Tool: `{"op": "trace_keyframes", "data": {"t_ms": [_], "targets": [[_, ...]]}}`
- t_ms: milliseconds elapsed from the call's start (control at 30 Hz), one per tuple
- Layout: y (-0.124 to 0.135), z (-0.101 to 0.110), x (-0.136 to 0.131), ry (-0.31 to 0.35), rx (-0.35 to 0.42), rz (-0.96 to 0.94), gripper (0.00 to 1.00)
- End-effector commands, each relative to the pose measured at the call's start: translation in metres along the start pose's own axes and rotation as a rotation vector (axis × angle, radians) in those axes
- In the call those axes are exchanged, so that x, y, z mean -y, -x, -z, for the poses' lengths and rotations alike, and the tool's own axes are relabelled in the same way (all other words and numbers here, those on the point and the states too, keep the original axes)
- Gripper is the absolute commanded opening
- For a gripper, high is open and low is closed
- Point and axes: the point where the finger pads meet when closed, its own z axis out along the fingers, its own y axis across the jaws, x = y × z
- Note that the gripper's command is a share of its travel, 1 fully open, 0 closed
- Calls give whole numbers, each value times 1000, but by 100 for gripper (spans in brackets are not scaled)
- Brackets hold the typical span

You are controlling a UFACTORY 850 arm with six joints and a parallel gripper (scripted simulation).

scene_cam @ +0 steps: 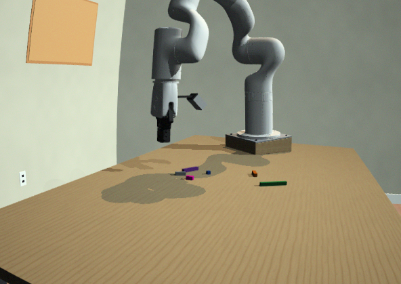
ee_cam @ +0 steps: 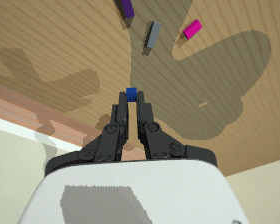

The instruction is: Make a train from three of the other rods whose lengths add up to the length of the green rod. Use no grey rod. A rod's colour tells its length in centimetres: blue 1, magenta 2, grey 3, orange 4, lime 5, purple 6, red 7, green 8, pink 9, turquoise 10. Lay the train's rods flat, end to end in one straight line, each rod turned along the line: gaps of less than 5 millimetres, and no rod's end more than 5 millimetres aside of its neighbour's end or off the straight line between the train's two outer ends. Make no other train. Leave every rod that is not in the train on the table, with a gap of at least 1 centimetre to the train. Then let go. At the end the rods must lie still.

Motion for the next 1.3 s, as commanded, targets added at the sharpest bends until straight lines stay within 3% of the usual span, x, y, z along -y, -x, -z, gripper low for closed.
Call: {"op": "trace_keyframes", "data": {"t_ms": [0, 367, 1267], "targets": [[0, 8, 0, 1, 1, 0, 4], [-2, 8, -2, 1, 1, 36, 4], [-67, 8, -44, -2, 1, 843, 4]]}}
